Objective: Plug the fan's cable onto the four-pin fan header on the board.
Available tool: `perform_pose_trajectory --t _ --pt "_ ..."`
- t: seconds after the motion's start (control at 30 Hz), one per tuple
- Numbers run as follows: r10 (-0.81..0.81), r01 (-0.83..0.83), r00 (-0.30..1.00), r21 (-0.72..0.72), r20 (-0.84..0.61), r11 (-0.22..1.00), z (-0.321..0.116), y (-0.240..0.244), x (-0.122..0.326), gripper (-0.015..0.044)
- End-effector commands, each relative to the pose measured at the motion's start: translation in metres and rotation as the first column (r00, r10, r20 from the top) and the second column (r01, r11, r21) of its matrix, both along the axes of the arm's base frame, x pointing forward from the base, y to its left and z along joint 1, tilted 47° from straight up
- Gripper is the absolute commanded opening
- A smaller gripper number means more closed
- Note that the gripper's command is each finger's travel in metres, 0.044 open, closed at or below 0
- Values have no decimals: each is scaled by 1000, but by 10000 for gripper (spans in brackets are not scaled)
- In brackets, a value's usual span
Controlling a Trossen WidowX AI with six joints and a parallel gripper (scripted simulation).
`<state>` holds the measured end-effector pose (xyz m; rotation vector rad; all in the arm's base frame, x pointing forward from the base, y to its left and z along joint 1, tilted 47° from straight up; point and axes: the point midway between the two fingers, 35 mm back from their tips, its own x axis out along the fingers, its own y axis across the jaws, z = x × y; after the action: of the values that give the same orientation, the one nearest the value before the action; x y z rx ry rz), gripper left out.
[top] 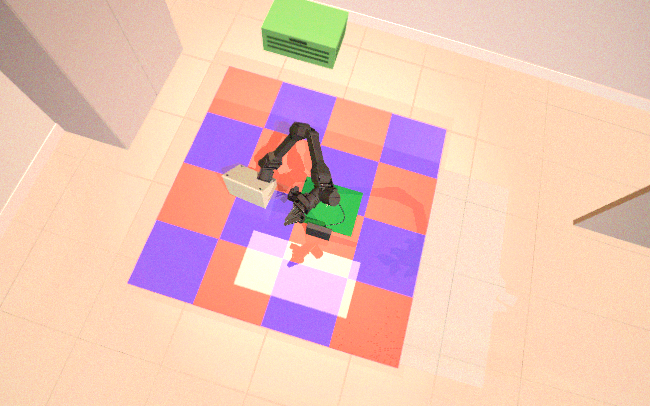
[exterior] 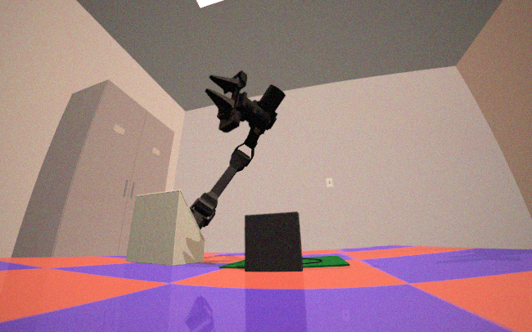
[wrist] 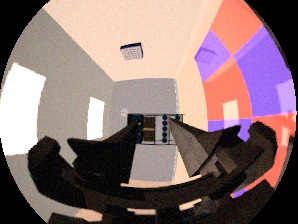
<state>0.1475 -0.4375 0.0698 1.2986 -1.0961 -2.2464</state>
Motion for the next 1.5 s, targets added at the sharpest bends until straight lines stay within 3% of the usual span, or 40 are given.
perform_pose_trajectory --t 0.0,0.2,0.37,0.57,0.77,0.9,1.47 --pt "205 -223 974 233 101 947 -27 38 41 210" --pt "439 -559 829 486 346 672 -56 117 100 210" --pt "503 -766 638 550 583 334 -63 196 137 210" --pt "400 -895 376 440 836 -79 -50 294 164 210" --pt "138 -911 128 172 982 -376 -14 384 174 210" --pt "-42 -889 10 -10 999 -458 12 425 174 210" --pt "-53 -887 4 -20 999 -460 -9 450 180 210"
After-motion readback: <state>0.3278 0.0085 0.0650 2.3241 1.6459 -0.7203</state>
